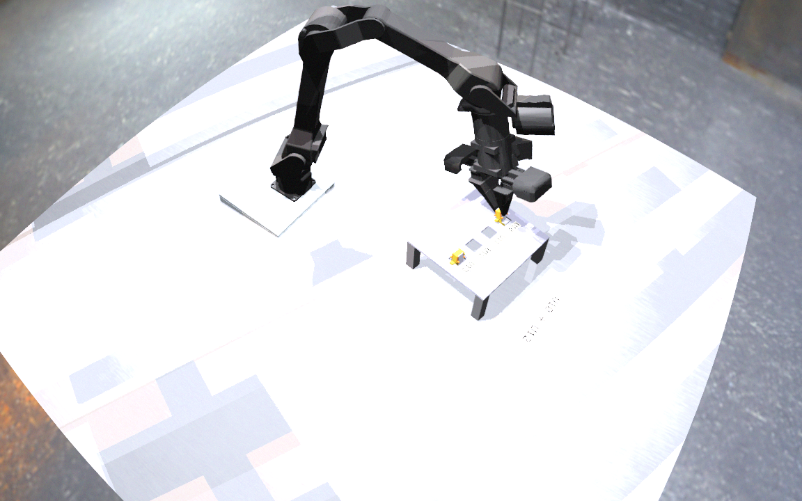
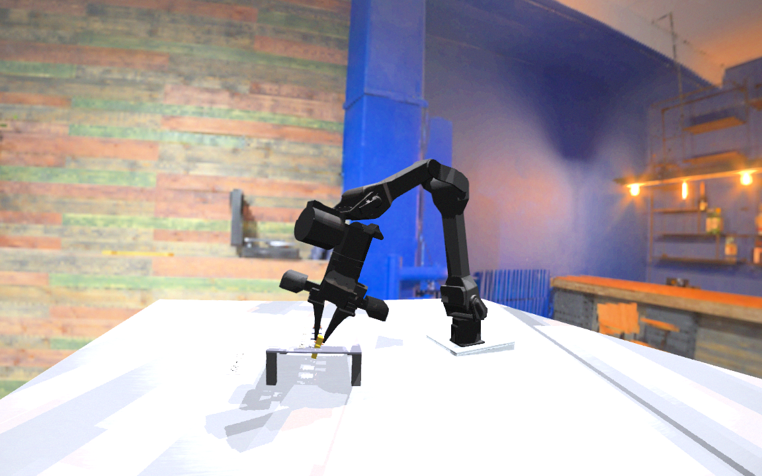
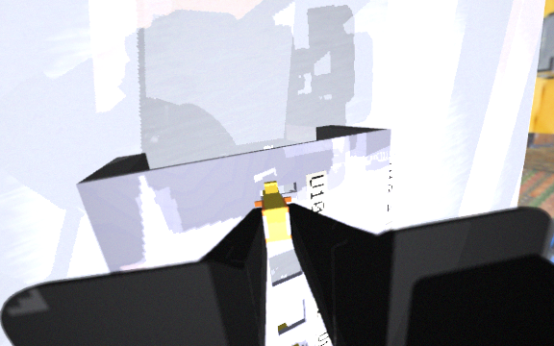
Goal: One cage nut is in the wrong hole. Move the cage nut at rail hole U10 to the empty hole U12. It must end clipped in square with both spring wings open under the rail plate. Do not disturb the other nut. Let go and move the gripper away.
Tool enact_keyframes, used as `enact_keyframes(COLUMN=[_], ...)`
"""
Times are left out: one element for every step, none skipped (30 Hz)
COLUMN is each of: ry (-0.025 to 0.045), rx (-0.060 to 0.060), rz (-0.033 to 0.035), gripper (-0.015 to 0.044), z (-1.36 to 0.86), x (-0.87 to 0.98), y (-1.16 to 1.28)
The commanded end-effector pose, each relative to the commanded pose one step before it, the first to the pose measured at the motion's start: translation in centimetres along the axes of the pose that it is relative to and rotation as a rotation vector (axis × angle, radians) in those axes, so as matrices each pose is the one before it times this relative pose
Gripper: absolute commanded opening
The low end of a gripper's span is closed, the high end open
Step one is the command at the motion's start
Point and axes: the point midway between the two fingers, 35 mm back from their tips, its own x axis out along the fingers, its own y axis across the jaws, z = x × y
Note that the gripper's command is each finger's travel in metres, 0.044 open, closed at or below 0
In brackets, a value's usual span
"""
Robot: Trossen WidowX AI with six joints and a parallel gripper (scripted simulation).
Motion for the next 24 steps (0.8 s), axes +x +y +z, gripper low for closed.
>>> enact_keyframes(ry=[-0.00232,0.0,0.0,0.00001,0.00001,0.00002,0.00003,0.00003,0.00001,0.00001,0.00001,0.00002,0.00002,0.00002,0.00002,0.00002,0.00002,0.0,0.0,0.0,0.00001,0.00001,0.00001,0.0], rx=[0.0078,0.0,0.0,0.0,0.0,0.0,0.0,0.0,0.0,0.0,0.0,0.0,0.0,0.0,0.0,0.0,0.0,0.0,0.0,0.0,0.0,0.0,0.0,0.0], rz=[-0.01268,0.0,0.0,-0.00036,-0.00061,-0.00091,-0.00128,-0.00133,-0.00035,-0.00061,-0.00091,-0.00124,-0.00135,-0.00151,-0.00172,-0.00195,-0.00169,-0.00033,-0.00069,-0.00091,-0.00119,-0.00153,-0.00149,-0.00151], gripper=[0.0033,0.0033,0.0033,0.0033,0.0033,0.0033,0.0033,0.0033,0.0033,0.0033,0.0033,0.0033,0.0033,0.0033,0.0033,0.0033,0.0033,0.0033,0.0033,0.0033,0.0033,0.0033,0.0033,0.0033], z=[-0.043,0.0,0.0,0.0,0.0,0.0,0.0,0.0,0.0,0.0,0.001,0.001,0.001,0.001,0.002,0.002,0.001,0.0,0.0,0.0,0.0,0.0,0.0,0.0], x=[-0.32,0.0,0.0,-0.001,-0.001,-0.001,-0.002,-0.002,0.0,0.0,0.001,0.001,0.002,0.002,0.002,0.002,0.002,0.0,0.0,0.0,0.0,0.0,0.0,0.0], y=[-0.166,0.0,0.0,0.001,0.002,0.003,0.005,0.005,0.001,0.003,0.003,0.004,0.005,0.005,0.006,0.007,0.006,0.001,0.003,0.004,0.005,0.006,0.006,0.006])
